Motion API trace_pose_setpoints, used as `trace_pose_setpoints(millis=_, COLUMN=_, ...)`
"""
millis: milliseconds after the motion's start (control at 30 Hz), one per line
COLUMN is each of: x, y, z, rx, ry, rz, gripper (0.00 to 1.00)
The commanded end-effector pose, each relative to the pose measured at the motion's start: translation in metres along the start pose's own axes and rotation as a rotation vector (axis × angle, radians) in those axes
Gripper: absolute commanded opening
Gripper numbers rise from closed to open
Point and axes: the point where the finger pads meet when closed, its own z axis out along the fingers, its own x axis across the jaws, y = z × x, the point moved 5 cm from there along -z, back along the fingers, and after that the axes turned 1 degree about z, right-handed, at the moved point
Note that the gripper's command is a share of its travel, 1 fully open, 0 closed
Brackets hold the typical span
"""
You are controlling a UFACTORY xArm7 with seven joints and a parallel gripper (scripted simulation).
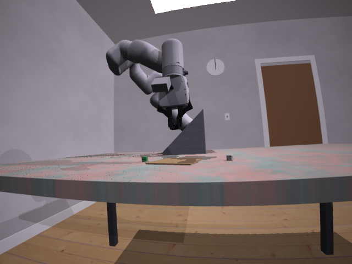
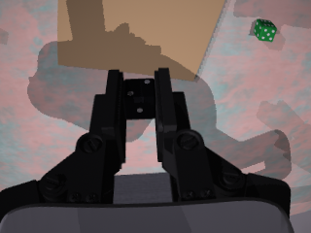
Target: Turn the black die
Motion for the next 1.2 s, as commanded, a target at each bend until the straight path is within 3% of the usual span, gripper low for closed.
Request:
trace_pose_setpoints(millis=0, x=0.000, y=-0.001, z=-0.002, rx=0.004, ry=-0.002, rz=0.001, gripper=0.11)
trace_pose_setpoints(millis=433, x=0.000, y=-0.002, z=0.022, rx=0.003, ry=-0.004, rz=0.000, gripper=0.11)
trace_pose_setpoints(millis=900, x=-0.002, y=-0.004, z=0.083, rx=0.003, ry=-0.004, rz=0.000, gripper=0.11)
trace_pose_setpoints(millis=1167, x=-0.002, y=-0.004, z=0.093, rx=0.003, ry=-0.004, rz=0.000, gripper=0.11)
